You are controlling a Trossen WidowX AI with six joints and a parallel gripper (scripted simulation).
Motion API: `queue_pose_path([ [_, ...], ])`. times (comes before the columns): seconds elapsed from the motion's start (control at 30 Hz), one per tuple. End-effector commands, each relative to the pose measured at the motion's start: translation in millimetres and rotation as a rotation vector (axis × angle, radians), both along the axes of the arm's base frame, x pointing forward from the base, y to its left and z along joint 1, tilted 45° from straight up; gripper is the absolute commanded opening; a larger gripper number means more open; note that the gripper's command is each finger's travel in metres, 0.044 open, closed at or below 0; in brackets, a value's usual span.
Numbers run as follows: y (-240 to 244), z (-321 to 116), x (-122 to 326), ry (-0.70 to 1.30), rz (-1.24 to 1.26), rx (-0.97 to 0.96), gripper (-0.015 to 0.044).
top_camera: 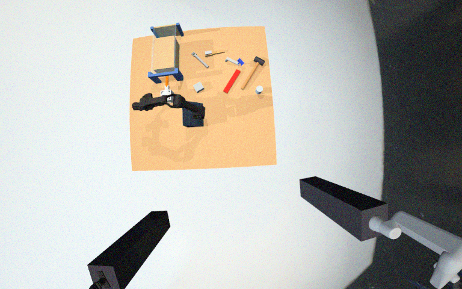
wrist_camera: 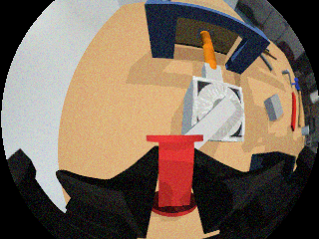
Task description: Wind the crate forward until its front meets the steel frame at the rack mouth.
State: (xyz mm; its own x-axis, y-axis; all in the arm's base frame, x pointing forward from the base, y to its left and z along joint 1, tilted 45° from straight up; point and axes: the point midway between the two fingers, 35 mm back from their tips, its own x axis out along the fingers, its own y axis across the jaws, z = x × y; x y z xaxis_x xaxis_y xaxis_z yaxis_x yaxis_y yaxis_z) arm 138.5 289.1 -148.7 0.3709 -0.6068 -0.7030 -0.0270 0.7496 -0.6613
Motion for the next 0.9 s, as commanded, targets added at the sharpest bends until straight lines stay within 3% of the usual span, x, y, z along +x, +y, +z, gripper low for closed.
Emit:
queue_pose_path([
  [0.0, -9.6, 4.3, -11.6, 0.018, 0.001, -0.028, 0.0000],
  [0.87, -35.9, 29.7, -30.3, 0.019, 0.001, -0.031, 0.0000],
])
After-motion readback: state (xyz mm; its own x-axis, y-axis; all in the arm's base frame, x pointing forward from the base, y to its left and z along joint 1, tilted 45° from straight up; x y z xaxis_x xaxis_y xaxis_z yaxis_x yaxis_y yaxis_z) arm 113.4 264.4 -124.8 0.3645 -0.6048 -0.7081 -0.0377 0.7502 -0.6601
